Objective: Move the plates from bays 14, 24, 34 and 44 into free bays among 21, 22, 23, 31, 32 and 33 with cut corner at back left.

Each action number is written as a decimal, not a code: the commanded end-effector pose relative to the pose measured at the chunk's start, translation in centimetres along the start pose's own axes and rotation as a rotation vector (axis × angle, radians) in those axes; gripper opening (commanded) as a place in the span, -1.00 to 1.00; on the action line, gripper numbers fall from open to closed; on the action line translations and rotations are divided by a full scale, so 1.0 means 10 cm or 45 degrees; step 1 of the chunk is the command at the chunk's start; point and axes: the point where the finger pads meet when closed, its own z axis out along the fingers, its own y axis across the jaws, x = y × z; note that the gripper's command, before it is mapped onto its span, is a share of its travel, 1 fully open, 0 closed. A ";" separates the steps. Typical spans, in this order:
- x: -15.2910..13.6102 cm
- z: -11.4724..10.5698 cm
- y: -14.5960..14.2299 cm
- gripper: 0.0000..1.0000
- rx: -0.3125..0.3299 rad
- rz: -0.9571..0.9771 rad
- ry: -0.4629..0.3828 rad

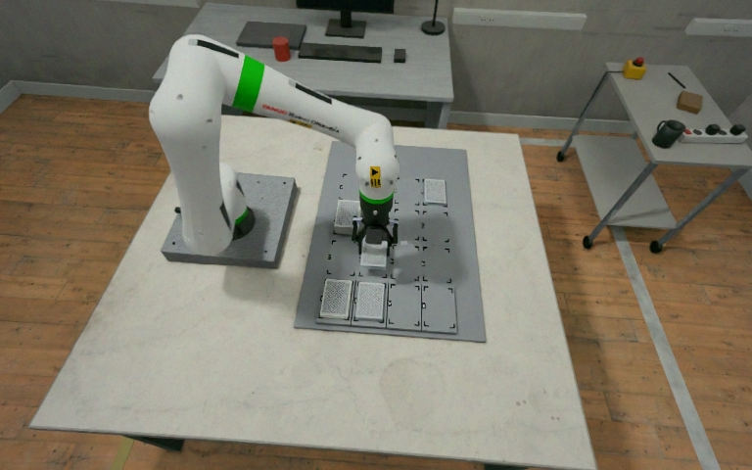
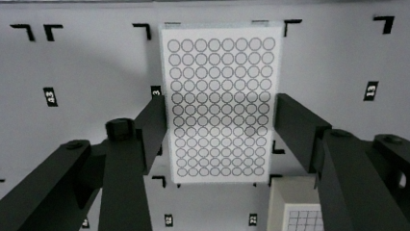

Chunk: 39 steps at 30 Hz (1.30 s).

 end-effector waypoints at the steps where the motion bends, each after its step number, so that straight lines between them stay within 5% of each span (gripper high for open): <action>1: 0.00 0.00 -0.01 -0.80 0.002 0.000 0.000; 39: 0.01 0.30 -0.01 -0.80 0.002 0.000 0.000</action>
